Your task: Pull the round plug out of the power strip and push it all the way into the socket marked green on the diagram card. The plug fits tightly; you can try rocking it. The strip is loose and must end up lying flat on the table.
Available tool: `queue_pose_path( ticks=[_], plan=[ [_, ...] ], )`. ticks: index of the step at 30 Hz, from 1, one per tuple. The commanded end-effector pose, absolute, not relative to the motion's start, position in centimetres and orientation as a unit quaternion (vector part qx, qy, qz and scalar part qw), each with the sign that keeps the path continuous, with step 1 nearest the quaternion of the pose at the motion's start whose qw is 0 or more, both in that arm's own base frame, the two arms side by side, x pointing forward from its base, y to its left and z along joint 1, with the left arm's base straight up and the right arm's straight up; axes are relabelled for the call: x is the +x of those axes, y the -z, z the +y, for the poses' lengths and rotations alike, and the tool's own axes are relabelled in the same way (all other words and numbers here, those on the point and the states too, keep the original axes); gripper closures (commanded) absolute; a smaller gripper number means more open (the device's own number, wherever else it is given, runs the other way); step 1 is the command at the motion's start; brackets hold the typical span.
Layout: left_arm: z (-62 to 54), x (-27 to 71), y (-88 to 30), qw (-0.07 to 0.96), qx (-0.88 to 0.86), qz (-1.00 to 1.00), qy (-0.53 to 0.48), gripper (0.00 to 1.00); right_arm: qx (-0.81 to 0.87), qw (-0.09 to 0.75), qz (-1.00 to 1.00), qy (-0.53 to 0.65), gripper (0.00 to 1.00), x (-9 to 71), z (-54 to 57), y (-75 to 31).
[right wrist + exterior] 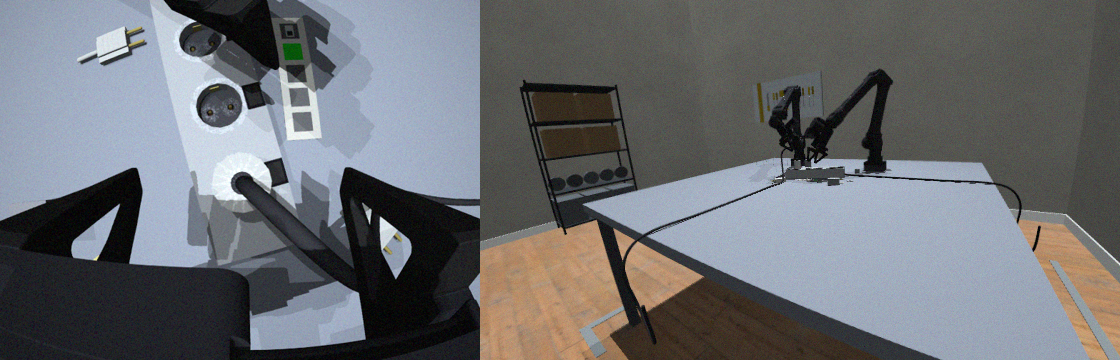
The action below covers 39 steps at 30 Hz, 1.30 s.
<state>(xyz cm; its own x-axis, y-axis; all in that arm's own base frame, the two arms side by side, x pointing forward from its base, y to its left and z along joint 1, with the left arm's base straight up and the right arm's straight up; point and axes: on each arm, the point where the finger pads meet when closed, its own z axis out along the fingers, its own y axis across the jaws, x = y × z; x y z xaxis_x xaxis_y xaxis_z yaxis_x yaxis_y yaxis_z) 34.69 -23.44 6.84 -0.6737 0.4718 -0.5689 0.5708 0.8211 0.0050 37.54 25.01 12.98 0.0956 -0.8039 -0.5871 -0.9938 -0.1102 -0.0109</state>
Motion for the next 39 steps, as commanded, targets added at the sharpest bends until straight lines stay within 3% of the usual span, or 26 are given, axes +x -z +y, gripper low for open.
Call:
queue_pose_path(
  ticks=[1,13,29,30,32,34,39],
  plan=[
    [-22.7,32.9,-9.9,0.291,0.276,0.911,0.091,0.0,-0.708,0.217,0.635,-0.223,0.0,39.6,25.1,-13.7],
    [-19.8,27.7,-20.5,0.311,0.273,0.905,0.099,0.0,-0.708,0.217,0.635,-0.223,0.0,39.6,25.1,-13.7],
    [-17.4,23.7,-25.8,0.318,0.276,0.902,0.097,0.0,-0.708,0.217,0.635,-0.223,0.0,39.6,25.1,-13.7],
    [-17.5,23.9,-26.0,0.321,0.278,0.9,0.097,0.0,-0.702,0.217,0.64,-0.224,0.11,39.6,25.2,-13.7],
    [-17.5,23.9,-26.0,0.321,0.278,0.9,0.097,0.0,-0.702,0.217,0.64,-0.224,0.11,39.6,25.2,-13.7],
    [-17.4,23.9,-24.0,0.308,0.292,0.901,0.088,0.0,-0.688,0.211,0.656,-0.226,0.34,38.6,25.4,-13.5],
    [-18.1,24.7,-19.4,0.292,0.349,0.886,0.087,0.0,-0.638,0.197,0.715,-0.207,0.37,37.3,25.4,-12.7]
  ],
)
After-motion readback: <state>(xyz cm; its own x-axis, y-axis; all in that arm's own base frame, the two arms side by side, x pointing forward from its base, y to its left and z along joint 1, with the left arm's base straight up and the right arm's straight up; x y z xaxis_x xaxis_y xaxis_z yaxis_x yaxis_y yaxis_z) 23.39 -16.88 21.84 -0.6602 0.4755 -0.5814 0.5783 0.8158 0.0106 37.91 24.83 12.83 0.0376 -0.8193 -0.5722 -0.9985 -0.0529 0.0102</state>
